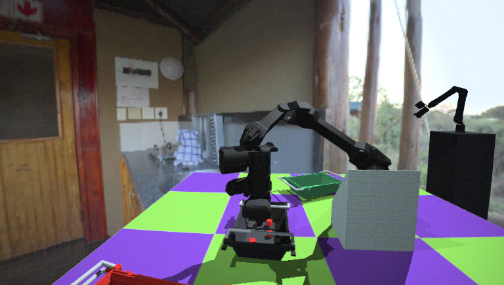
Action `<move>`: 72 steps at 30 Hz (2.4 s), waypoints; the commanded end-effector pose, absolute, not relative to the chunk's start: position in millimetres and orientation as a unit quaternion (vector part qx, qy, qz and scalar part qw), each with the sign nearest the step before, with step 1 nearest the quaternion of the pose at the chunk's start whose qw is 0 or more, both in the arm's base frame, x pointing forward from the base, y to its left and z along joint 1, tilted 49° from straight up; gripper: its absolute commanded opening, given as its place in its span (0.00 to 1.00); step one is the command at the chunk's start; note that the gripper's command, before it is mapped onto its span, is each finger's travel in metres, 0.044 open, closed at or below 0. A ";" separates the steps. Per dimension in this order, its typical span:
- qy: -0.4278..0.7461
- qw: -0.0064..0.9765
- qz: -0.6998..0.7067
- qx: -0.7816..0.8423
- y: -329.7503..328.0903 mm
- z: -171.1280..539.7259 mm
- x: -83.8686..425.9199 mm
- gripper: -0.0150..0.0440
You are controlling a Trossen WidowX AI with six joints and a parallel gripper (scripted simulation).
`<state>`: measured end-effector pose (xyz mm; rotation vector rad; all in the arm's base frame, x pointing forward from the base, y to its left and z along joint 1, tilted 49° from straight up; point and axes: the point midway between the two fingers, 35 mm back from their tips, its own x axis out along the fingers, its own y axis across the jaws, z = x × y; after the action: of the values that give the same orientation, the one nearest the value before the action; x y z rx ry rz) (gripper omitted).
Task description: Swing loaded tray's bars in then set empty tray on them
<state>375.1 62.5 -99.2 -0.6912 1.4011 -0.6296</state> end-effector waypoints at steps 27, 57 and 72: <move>0.621 0.666 -0.279 -0.306 62.3 -99.2 375.1 0.25; 0.605 0.697 -0.331 -0.198 103.6 16.0 387.0 1.00; 0.417 0.691 -0.552 0.210 -91.8 137.3 342.7 1.00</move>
<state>368.9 -51.2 116.3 0.2723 1.0519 -1.1237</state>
